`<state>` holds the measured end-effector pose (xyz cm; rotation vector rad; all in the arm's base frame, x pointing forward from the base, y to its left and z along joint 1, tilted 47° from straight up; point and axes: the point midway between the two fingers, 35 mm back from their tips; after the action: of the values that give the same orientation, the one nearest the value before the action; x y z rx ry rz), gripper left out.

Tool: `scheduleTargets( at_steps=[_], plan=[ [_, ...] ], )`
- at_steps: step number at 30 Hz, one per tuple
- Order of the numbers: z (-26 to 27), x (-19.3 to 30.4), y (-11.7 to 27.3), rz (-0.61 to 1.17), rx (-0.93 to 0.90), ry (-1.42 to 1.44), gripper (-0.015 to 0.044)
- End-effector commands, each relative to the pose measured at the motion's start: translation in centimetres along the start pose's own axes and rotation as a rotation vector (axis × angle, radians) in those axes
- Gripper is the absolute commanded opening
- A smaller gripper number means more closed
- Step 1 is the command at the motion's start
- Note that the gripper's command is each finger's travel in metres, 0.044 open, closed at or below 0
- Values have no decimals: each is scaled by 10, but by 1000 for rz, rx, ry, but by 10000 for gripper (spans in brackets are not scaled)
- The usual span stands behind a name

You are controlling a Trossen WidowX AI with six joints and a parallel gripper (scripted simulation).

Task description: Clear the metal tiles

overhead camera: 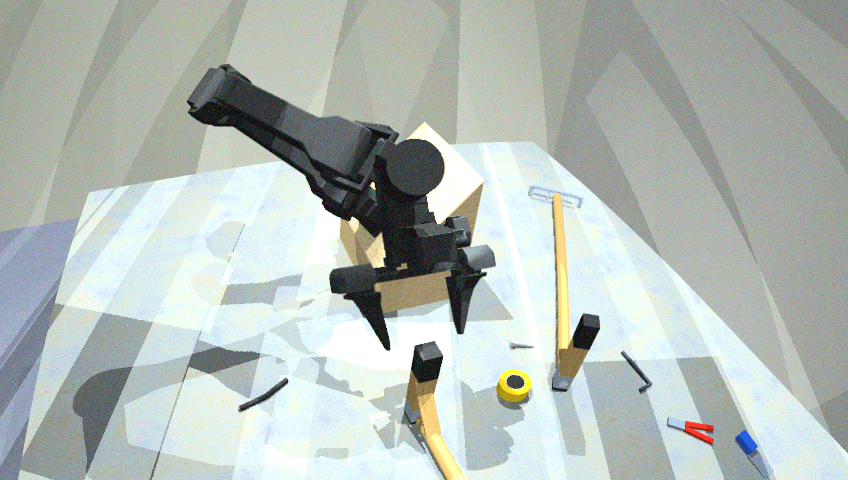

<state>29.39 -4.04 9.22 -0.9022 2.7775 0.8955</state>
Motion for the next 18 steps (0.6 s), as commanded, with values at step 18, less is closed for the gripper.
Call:
scheduleTargets(
  at_steps=[18],
  plan=[
    [-1, -10, 32, 43, -21, -8, 440]
  ],
)
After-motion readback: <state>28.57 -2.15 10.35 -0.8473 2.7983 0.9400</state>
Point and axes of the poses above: the point midway between the two fingers, 35 mm back from their tips, its own y axis back along the fingers, its own z axis across the jaws, x = y × z, and after that the axes turned 15 degrees about y, right-handed
